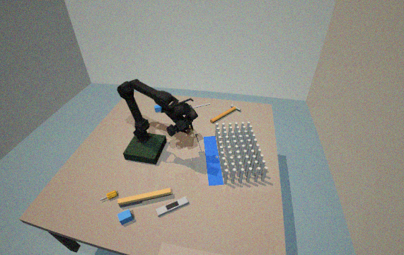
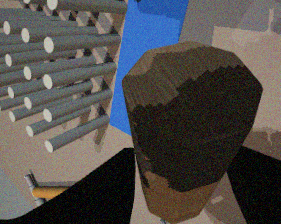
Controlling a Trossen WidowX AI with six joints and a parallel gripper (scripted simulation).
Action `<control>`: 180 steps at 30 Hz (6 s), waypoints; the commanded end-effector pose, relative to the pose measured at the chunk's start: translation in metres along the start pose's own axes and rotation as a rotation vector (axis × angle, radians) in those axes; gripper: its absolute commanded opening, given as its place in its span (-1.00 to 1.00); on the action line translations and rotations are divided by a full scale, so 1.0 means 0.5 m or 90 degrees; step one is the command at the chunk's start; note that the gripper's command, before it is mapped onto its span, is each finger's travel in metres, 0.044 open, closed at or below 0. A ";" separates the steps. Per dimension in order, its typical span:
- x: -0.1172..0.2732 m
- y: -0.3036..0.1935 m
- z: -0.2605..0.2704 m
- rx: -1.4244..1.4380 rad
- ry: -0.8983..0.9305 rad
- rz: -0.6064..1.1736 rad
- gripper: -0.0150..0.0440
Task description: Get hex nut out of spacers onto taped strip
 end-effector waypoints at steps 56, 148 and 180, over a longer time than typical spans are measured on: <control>-0.046 -0.285 0.138 1.261 0.084 -0.029 -0.49; -0.073 -0.694 0.018 2.814 0.222 -0.331 -0.49; -0.138 -0.702 -0.006 2.814 0.222 -0.332 -0.49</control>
Point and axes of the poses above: the point midway between the two fingers, 35 mm back from their tips, its own x axis back along the fingers, its own z axis across the jaws, y = z × x, the point moved 8 cm from there along x, back along the fingers, and after that the axes turned 8 degrees about -x, right-handed, at the moved point
